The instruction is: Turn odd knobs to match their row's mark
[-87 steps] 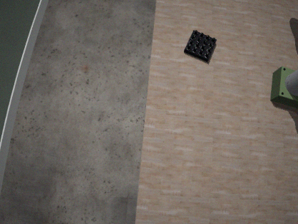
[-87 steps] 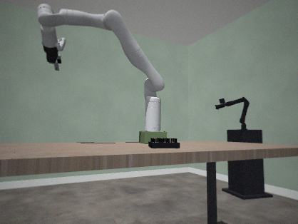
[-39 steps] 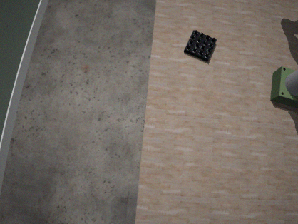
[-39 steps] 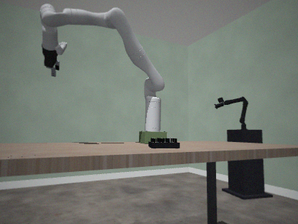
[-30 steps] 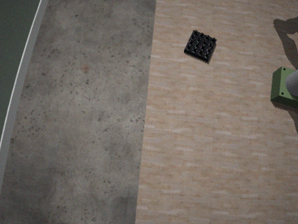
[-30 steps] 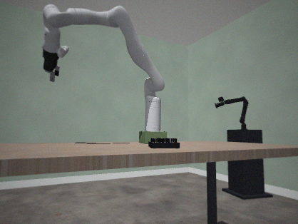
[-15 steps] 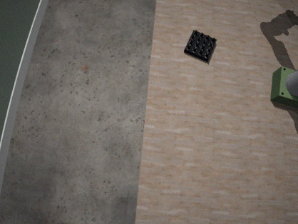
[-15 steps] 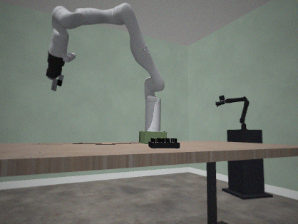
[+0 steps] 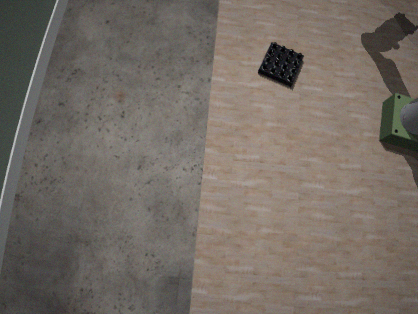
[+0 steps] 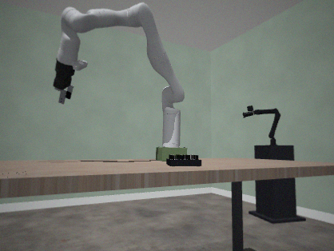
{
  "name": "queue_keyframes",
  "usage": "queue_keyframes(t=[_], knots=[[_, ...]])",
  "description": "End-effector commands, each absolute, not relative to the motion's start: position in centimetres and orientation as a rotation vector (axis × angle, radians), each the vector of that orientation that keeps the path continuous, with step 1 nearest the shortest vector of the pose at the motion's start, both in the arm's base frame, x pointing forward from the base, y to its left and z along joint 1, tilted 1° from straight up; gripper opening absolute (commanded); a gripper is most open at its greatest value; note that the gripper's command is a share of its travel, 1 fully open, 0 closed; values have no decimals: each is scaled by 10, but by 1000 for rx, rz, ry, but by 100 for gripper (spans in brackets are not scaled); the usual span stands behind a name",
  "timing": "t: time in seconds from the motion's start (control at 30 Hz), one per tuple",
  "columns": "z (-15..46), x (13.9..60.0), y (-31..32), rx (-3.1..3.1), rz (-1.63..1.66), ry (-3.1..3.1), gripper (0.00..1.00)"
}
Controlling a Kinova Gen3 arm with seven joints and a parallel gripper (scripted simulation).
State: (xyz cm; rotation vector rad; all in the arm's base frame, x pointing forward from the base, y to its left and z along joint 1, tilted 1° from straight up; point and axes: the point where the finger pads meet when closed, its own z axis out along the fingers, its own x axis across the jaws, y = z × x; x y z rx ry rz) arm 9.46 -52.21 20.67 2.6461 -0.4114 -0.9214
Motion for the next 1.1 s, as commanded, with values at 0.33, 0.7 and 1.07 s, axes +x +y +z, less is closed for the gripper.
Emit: queue_keyframes(t=[0.33, 0.7, 1.07], knots=[[198, 115, -516, 2649, -857, -435, 100], [182, 138, -501, 2660, -793, -482, 100], [176, 151, -495, 2662, -754, -508, 100]])
